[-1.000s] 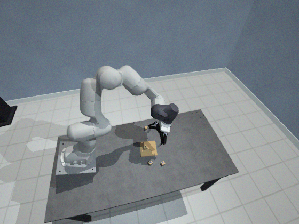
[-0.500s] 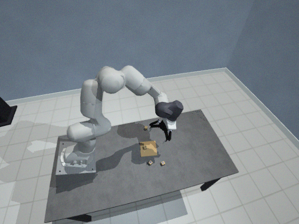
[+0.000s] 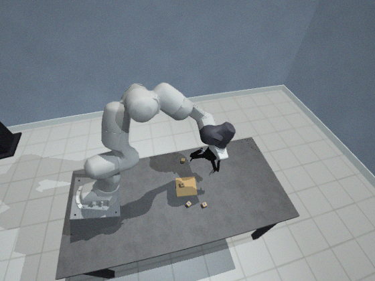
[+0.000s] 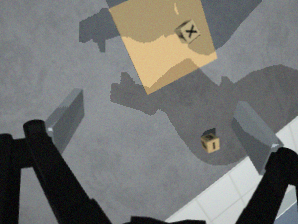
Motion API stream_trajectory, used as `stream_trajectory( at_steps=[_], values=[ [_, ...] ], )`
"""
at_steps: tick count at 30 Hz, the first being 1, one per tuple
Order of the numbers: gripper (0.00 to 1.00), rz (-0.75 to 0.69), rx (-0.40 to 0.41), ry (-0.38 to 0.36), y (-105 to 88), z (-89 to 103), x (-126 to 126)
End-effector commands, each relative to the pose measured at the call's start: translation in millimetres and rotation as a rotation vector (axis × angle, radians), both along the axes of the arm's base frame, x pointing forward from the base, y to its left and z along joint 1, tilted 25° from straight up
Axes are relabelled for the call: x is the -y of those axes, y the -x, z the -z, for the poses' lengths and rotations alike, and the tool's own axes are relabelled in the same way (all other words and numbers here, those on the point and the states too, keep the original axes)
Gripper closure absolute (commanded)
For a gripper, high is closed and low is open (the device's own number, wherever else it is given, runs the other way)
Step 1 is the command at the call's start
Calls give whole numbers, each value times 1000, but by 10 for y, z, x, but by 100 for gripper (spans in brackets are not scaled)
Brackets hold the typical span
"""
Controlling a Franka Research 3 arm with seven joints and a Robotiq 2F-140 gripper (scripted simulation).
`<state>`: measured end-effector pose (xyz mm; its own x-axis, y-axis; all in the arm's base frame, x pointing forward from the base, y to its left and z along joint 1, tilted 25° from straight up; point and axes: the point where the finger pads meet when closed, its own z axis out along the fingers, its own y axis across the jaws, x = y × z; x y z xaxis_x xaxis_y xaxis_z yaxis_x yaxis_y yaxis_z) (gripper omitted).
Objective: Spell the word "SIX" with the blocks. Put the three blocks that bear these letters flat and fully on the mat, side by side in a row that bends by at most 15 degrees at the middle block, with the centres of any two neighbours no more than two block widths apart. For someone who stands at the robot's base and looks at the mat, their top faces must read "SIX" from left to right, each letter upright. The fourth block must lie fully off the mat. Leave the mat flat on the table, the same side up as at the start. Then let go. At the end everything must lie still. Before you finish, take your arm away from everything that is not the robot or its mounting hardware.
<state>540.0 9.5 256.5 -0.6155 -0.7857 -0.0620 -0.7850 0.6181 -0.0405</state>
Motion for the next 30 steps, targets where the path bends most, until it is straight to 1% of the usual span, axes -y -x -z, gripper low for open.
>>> stream_trajectory(
  at_steps=[1, 10, 12, 13, 27, 29, 30],
  values=[
    [0, -137, -14, 14, 17, -59, 21],
    [0, -283, -16, 23, -39, -236, 24],
    [0, -283, -16, 23, -39, -236, 24],
    [0, -325, -17, 25, -54, -288, 25],
    [0, -542, -21, 37, -115, -553, 33],
    [0, -542, -21, 37, -115, -553, 33],
    [0, -582, -22, 39, -125, -603, 35]
  ],
)
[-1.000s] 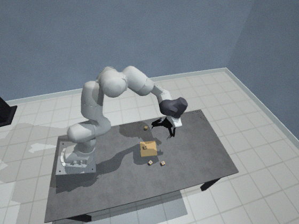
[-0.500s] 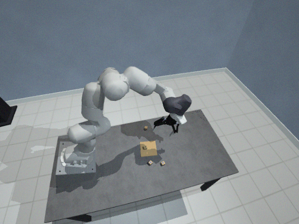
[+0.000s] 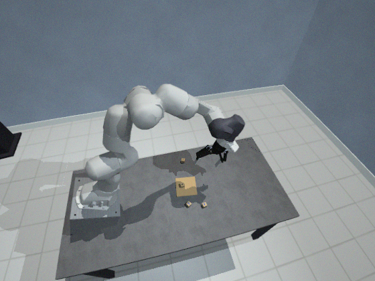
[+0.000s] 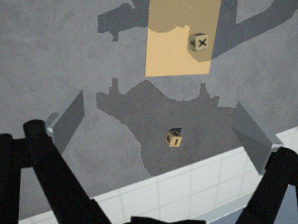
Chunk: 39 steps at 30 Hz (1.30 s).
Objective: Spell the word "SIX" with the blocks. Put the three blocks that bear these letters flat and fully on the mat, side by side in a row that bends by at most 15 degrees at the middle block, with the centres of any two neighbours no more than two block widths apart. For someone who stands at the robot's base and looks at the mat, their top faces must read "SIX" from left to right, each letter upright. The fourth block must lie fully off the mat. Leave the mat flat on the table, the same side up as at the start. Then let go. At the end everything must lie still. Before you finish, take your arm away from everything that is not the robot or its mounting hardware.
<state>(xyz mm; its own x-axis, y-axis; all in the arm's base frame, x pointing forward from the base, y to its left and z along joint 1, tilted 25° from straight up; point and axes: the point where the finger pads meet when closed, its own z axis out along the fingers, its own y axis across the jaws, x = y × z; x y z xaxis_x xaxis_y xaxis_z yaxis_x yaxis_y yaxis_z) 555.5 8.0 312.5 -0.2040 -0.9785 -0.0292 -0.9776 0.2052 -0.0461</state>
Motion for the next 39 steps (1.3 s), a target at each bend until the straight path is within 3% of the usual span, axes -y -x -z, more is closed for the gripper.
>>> stream_trajectory(
  at_steps=[1, 39],
  values=[
    [0, -138, -14, 10, 27, -61, 20],
    [0, -690, -28, 34, -22, -745, 56]
  ],
)
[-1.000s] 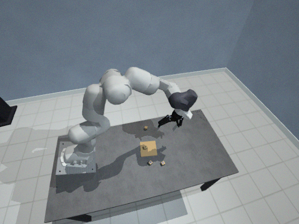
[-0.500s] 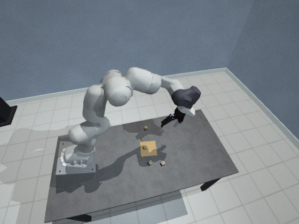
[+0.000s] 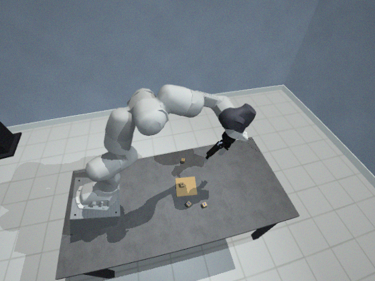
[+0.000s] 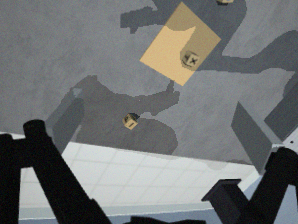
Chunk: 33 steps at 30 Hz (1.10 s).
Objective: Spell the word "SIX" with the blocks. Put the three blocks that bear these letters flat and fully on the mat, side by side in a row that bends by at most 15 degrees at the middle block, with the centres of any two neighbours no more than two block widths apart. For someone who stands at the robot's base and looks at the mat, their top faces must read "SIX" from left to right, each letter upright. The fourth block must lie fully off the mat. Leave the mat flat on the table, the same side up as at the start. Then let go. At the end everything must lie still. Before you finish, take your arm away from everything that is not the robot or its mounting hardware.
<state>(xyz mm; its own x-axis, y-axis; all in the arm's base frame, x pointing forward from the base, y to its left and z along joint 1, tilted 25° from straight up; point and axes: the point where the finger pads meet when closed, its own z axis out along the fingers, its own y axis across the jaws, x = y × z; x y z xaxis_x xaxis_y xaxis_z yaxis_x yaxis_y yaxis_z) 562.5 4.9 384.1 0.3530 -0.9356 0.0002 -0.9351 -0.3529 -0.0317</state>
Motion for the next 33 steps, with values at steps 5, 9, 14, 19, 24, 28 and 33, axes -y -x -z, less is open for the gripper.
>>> stream_trajectory(
  at_steps=[5, 9, 14, 19, 24, 28, 33],
  values=[
    [0, -196, -19, 10, 52, -119, 31],
    [0, -253, -21, 12, 56, -190, 35],
    [0, -319, -23, 14, 64, -271, 40],
    [0, -389, -26, 16, 74, -356, 46],
    [0, -139, -18, 9, 27, -45, 234],
    [0, -108, -17, 8, 24, -6, 255],
    [0, 3, -13, 3, 17, 133, 328]
  ],
)
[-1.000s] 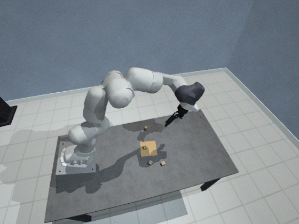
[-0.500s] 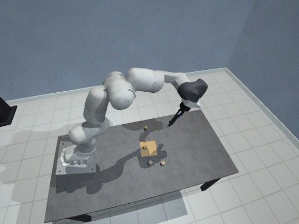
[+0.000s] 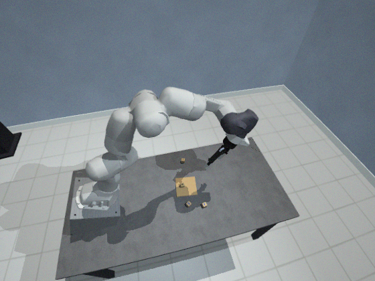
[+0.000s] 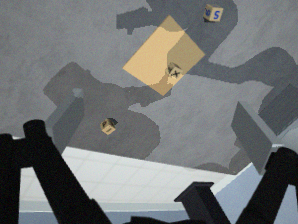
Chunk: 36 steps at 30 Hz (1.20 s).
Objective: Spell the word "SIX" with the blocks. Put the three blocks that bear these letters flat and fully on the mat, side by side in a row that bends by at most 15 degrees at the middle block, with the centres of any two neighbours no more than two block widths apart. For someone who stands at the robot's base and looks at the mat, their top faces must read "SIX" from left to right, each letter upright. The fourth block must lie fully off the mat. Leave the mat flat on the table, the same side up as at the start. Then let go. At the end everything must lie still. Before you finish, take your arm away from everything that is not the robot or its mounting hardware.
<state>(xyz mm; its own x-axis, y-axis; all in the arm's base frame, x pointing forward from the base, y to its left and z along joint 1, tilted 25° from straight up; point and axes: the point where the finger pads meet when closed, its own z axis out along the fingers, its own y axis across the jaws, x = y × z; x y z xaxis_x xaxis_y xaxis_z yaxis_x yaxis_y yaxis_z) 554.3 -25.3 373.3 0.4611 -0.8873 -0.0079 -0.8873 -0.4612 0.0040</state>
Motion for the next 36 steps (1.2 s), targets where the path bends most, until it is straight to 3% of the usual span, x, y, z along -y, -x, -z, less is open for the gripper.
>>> stream_trajectory(
  at_steps=[1, 36],
  values=[
    [0, 138, 23, -3, -65, 45, 35],
    [0, 654, 37, -18, -8, 689, 371]
  ],
)
